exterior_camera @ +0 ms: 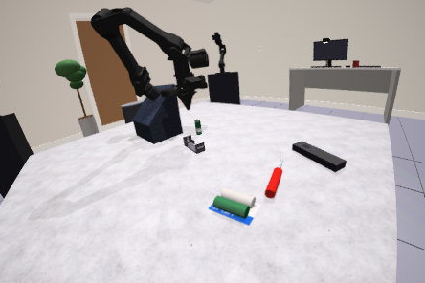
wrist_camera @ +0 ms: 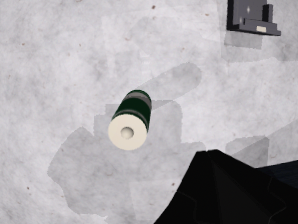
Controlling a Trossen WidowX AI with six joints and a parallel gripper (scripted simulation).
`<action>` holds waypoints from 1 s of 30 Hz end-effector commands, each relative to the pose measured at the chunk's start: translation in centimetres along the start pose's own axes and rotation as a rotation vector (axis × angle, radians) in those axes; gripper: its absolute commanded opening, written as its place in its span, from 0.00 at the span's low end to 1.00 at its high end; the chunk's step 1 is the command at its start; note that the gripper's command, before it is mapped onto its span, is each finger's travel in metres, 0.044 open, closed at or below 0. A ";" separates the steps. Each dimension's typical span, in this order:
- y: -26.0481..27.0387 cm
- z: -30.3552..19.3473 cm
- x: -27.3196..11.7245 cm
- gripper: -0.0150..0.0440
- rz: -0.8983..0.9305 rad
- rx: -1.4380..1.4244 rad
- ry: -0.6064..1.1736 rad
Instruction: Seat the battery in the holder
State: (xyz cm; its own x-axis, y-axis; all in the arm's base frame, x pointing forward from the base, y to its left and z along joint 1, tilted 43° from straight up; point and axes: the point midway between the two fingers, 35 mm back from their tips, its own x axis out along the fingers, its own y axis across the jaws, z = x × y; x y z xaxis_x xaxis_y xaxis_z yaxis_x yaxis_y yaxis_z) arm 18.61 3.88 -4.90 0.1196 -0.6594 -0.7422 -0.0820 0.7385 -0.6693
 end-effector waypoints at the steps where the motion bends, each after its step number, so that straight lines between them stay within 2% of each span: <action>1: -0.1 -0.1 2.1 0.25 -0.011 -0.012 0.010; 9: -0.5 -0.5 7.4 0.25 -0.019 -0.011 0.011; 30: 2.4 -0.3 7.4 0.25 -0.012 -0.011 0.010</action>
State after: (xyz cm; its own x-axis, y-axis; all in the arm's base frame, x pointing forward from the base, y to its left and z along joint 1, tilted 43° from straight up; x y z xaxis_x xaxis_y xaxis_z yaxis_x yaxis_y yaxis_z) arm 19.03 0.29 -11.69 0.1123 -0.6732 -0.7308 -0.0966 0.7246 -0.6824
